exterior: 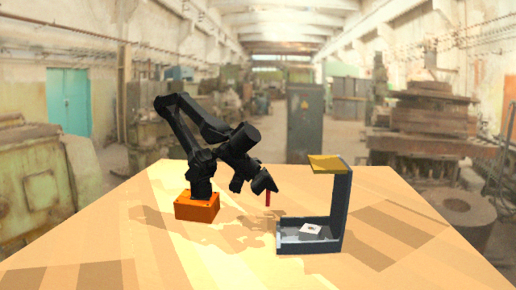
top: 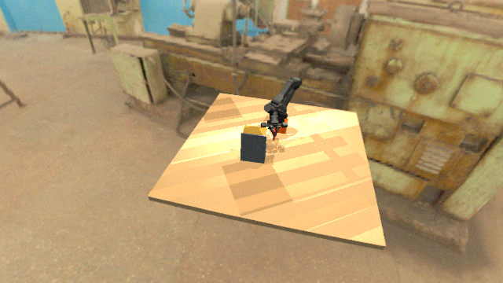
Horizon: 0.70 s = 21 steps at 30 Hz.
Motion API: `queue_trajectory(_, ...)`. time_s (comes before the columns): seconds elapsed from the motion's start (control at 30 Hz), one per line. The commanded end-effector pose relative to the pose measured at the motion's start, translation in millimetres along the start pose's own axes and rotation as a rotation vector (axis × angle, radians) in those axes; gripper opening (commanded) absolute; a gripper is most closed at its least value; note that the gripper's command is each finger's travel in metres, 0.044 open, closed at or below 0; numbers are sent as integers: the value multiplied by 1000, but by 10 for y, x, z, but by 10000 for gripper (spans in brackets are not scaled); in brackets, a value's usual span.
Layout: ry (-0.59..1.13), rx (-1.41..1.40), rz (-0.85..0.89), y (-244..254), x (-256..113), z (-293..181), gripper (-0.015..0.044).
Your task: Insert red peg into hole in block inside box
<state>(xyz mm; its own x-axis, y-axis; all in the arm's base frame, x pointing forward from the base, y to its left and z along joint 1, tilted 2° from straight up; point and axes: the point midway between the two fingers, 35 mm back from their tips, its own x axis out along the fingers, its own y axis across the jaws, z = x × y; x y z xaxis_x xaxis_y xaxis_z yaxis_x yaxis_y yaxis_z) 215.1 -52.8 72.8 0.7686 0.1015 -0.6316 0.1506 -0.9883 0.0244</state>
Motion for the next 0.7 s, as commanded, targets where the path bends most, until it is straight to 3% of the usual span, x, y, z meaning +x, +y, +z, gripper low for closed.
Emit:
queue_trajectory(0.0, 13, -8, 10, 76, -6, -83, 0)
queue_trajectory(0.67, 14, 16, 42, 356, 35, -177, 0)
